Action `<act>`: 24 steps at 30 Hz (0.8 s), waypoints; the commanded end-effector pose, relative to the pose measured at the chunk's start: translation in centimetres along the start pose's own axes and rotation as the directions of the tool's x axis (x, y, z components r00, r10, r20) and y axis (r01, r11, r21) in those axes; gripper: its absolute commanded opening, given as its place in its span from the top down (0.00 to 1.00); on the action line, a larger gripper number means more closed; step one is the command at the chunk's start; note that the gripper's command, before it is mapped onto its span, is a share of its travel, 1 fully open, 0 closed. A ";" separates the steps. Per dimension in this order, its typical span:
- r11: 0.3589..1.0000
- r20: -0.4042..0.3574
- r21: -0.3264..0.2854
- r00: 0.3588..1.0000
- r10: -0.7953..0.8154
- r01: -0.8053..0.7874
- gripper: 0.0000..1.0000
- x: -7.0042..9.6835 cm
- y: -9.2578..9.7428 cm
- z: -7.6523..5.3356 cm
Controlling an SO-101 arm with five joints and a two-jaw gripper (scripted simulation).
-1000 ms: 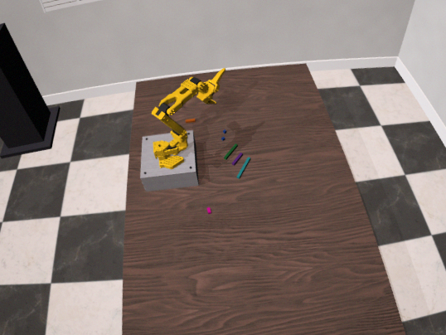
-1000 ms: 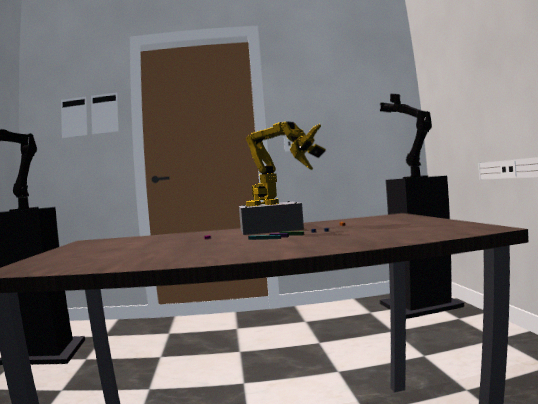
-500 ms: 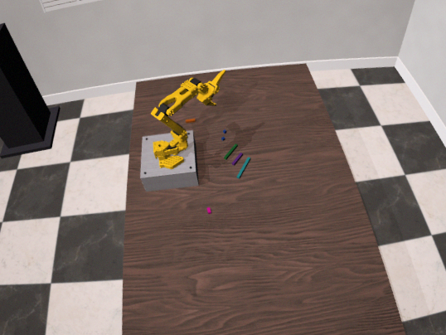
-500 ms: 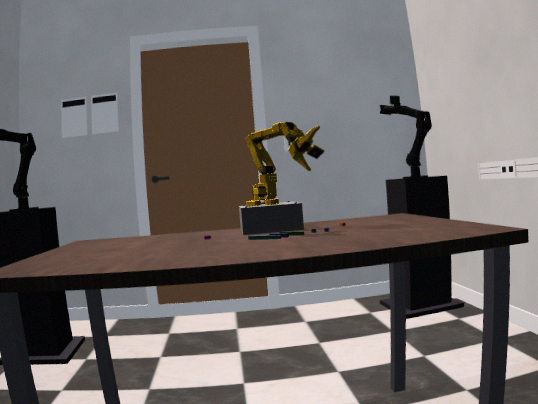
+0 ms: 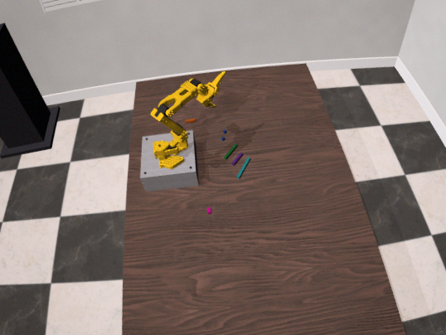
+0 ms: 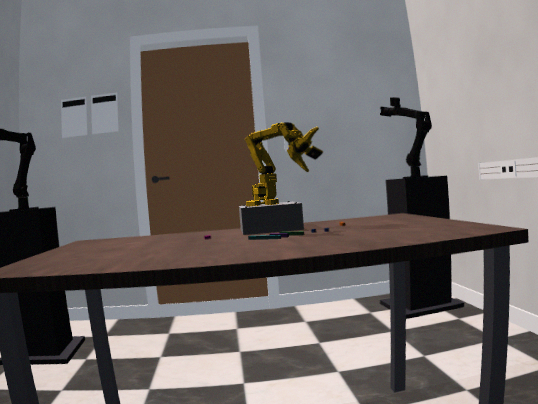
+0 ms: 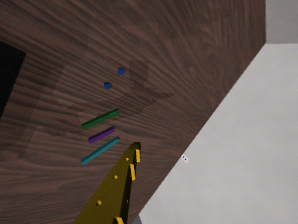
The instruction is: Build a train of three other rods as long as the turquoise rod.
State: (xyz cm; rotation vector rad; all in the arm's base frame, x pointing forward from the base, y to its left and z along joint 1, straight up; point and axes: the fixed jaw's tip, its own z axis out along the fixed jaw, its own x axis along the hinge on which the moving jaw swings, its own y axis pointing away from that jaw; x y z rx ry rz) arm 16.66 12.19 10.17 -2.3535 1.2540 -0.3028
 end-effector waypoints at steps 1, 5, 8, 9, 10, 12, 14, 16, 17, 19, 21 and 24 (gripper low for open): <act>1.000 -0.004 -0.013 1.000 0.018 -0.018 0.00 0.2 0.4 -0.1; 0.999 -0.008 -0.024 1.000 0.029 -0.029 0.00 0.3 0.7 -0.1; 0.999 -0.011 -0.032 0.999 0.038 -0.038 0.00 0.4 0.9 -0.1; 0.999 -0.012 -0.035 0.999 0.041 -0.041 0.00 0.5 1.0 -0.1; 0.998 -0.013 -0.037 0.999 0.043 -0.044 0.00 0.5 1.1 -0.1; 0.998 -0.013 -0.037 0.999 0.043 -0.044 0.00 0.5 1.1 -0.1; 0.999 -0.008 -0.020 1.000 0.025 -0.025 0.00 0.3 0.6 -0.1; 0.999 -0.009 -0.025 1.000 0.025 -0.025 0.00 0.4 0.7 -0.1; 0.999 -0.010 -0.027 1.000 0.025 -0.025 0.00 0.4 0.8 -0.1; 0.999 -0.012 -0.033 1.000 0.025 -0.025 0.00 0.5 0.9 -0.1; 0.999 -0.014 -0.038 1.000 0.025 -0.025 0.00 0.6 1.1 -0.1; 0.999 -0.016 -0.045 1.000 0.024 -0.025 0.00 0.7 1.3 -0.1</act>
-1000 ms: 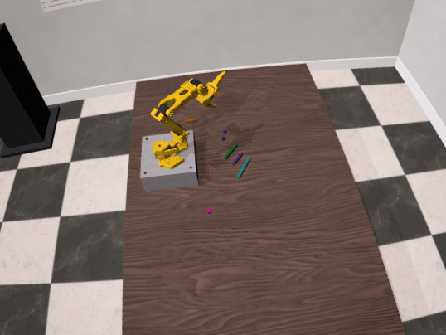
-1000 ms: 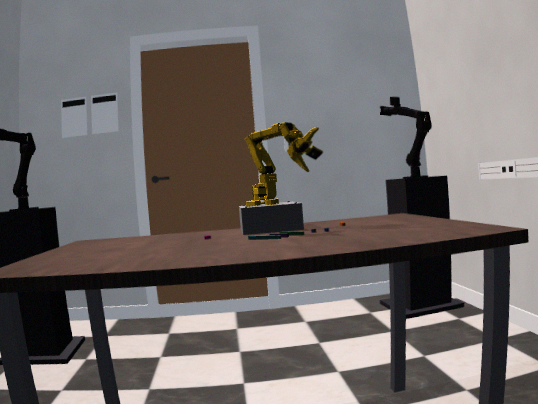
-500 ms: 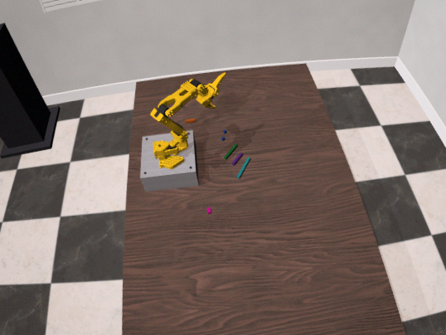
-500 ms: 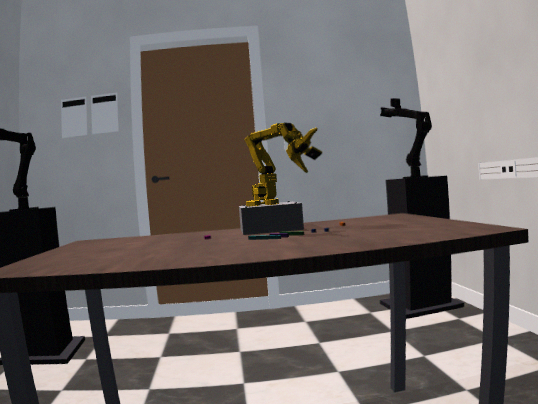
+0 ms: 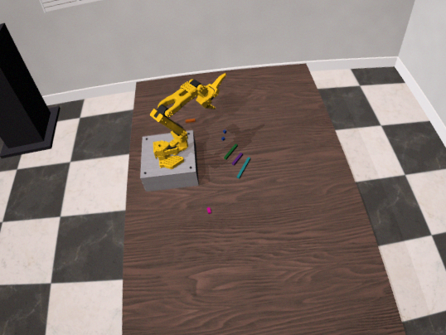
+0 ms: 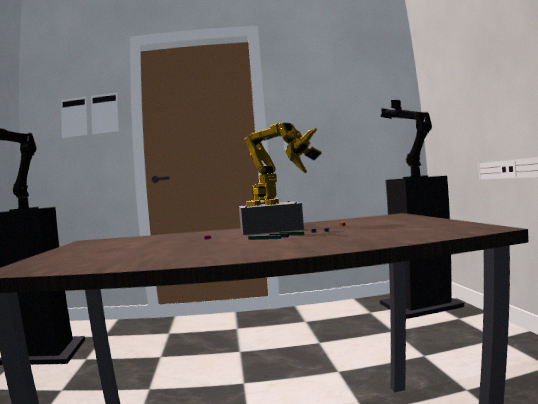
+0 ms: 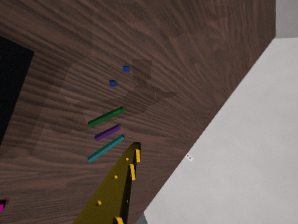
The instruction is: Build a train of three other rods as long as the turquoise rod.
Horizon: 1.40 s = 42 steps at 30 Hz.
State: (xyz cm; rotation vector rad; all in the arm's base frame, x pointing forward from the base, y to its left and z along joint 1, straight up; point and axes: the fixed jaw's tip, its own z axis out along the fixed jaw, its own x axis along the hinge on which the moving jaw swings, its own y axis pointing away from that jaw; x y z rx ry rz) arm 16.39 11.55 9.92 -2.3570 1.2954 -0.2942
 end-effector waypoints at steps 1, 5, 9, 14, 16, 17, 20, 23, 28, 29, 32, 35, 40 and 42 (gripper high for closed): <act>1.000 -0.007 -0.025 1.000 0.001 -0.001 0.00 0.3 0.7 0.0; 1.000 -0.008 -0.030 1.000 0.001 -0.001 0.00 0.4 0.8 0.0; 1.000 -0.005 -0.017 1.000 0.011 -0.011 0.00 0.3 0.5 0.0; 0.999 -0.009 -0.029 1.000 0.024 -0.025 0.00 0.4 0.8 0.0; 0.999 -0.011 -0.034 1.000 0.030 -0.030 0.00 0.5 1.0 0.0; 0.999 -0.012 -0.036 0.999 0.032 -0.033 0.00 0.5 1.0 0.0; 0.998 -0.015 -0.043 0.999 0.040 -0.041 0.00 0.6 1.2 0.0; 1.000 -0.008 -0.020 1.000 0.022 -0.022 0.00 0.3 0.6 -0.1; 1.000 -0.001 -0.024 1.000 0.008 -0.008 0.00 0.0 0.8 -0.2; 1.000 0.003 -0.026 1.000 0.001 -0.001 0.00 -0.1 0.8 -0.2; 0.999 0.020 -0.035 0.999 -0.033 0.033 0.00 -0.8 1.2 -0.4; 0.995 0.047 -0.046 0.995 -0.084 0.087 0.00 -1.8 1.8 -0.8; 0.986 0.081 -0.060 0.985 -0.152 0.157 0.00 -3.0 2.7 -1.2; 0.975 0.108 -0.068 0.973 -0.203 0.211 0.00 -3.8 3.5 -1.6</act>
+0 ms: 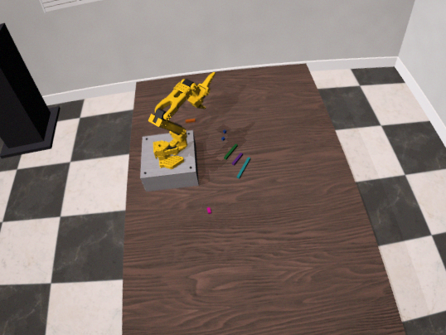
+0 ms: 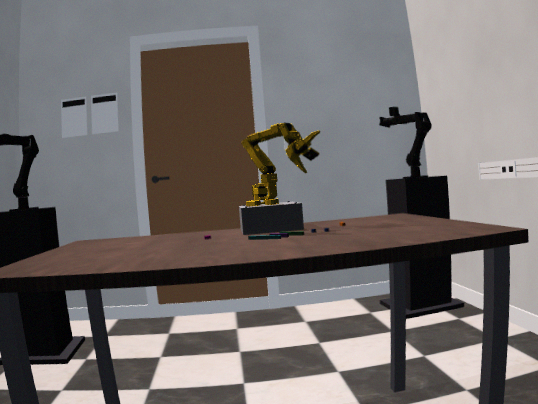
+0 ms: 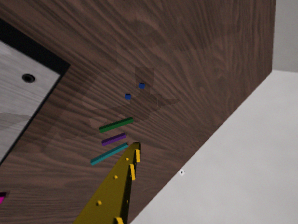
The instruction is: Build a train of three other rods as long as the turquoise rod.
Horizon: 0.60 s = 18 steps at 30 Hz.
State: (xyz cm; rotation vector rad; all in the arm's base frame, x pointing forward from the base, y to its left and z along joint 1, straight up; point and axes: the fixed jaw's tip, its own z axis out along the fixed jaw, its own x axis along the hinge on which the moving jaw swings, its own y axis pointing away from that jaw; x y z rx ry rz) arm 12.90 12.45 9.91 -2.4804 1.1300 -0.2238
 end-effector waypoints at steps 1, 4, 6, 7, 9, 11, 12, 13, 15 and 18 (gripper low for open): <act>0.994 0.048 -0.033 0.993 -0.103 0.105 0.00 -1.8 1.5 -0.5; 0.979 0.089 -0.049 0.977 -0.192 0.197 0.00 -3.2 2.7 -1.0; 0.964 0.116 -0.058 0.961 -0.251 0.259 0.00 -4.0 3.6 -1.4; 0.955 0.129 -0.062 0.951 -0.280 0.289 0.00 -4.3 4.0 -1.6; 0.935 0.154 -0.068 0.930 -0.334 0.347 0.00 -4.9 4.9 -1.9; 0.913 0.177 -0.072 0.906 -0.384 0.401 0.00 -5.4 5.7 -2.2; 0.902 0.187 -0.073 0.894 -0.406 0.425 0.00 -5.5 6.1 -2.4; 0.902 0.187 -0.073 0.894 -0.406 0.425 0.00 -5.5 6.1 -2.4; 0.891 0.197 -0.074 0.883 -0.427 0.447 0.00 -5.7 6.4 -2.5; 0.861 0.220 -0.075 0.850 -0.478 0.503 0.00 -6.0 7.4 -2.8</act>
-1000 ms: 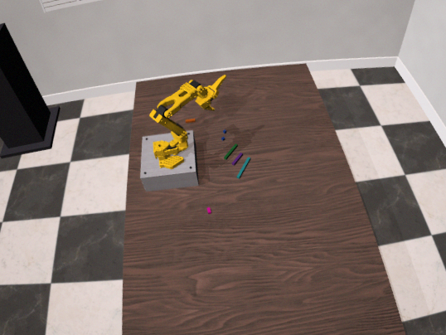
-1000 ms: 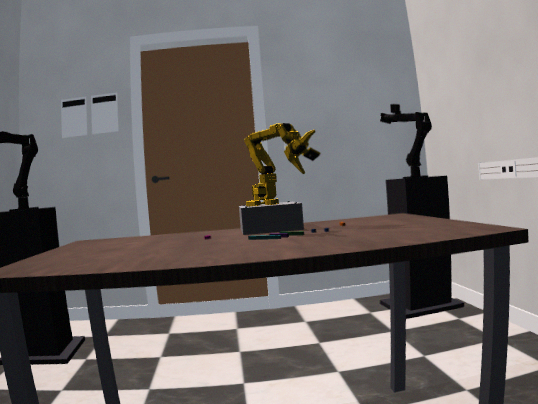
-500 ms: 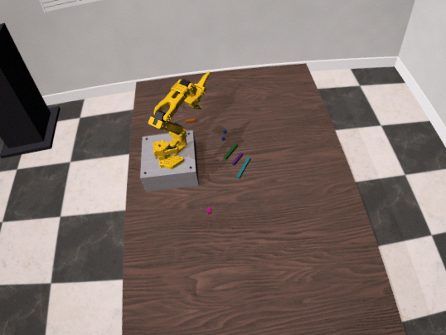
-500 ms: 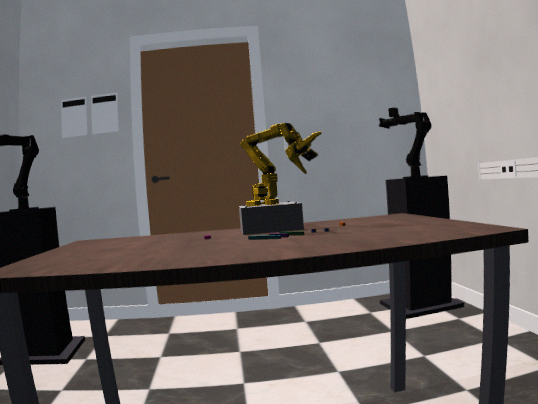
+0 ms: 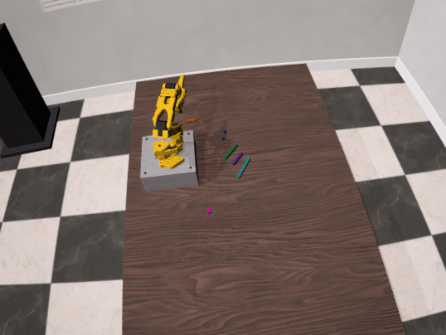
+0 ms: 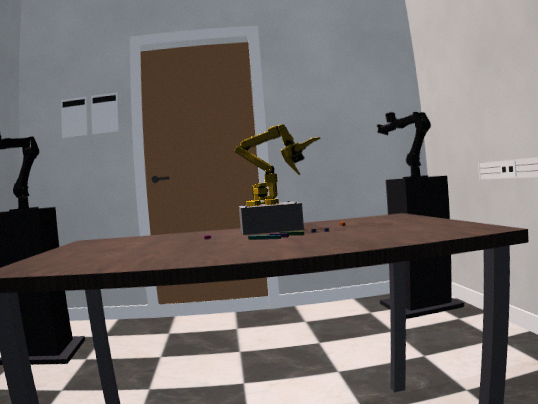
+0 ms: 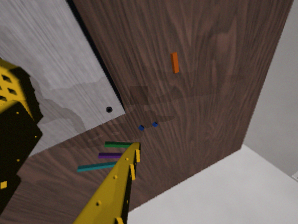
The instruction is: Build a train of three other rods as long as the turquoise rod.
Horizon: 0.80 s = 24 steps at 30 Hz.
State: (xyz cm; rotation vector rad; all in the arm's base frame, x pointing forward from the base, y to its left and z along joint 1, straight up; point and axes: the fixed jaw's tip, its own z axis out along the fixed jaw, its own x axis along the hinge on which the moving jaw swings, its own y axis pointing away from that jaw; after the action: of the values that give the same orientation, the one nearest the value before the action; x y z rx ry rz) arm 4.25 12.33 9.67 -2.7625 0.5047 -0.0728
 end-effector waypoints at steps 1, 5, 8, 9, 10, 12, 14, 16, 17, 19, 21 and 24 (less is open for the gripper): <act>0.997 0.032 -0.028 0.997 -0.074 0.075 0.00 -1.2 1.1 -0.2; 0.992 0.047 -0.036 0.992 -0.118 0.120 0.00 -1.6 1.7 -0.3; 0.990 0.051 -0.039 0.990 -0.130 0.132 0.00 -1.8 1.8 -0.3; 0.990 0.052 -0.039 0.990 -0.132 0.134 0.00 -1.8 1.8 -0.3; 0.990 0.052 -0.039 0.990 -0.132 0.134 0.00 -1.8 1.8 -0.3; 0.990 0.052 -0.039 0.990 -0.132 0.134 0.00 -1.8 1.8 -0.3; 0.989 0.054 -0.063 0.989 -0.134 0.137 0.00 -1.8 2.4 -0.1; 0.989 0.054 -0.063 0.989 -0.134 0.137 0.00 -1.8 2.4 -0.1; 0.989 0.054 -0.063 0.989 -0.134 0.137 0.00 -1.8 2.4 -0.1; 0.989 0.054 -0.063 0.989 -0.134 0.137 0.00 -1.8 2.4 -0.1; 0.989 0.054 -0.063 0.989 -0.134 0.137 0.00 -1.8 2.4 -0.1; 0.989 0.054 -0.063 0.989 -0.134 0.137 0.00 -1.8 2.4 -0.1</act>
State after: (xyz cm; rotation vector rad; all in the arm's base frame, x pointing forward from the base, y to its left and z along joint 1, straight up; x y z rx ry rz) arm 1.93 11.23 9.31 -2.8319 0.3106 -0.0270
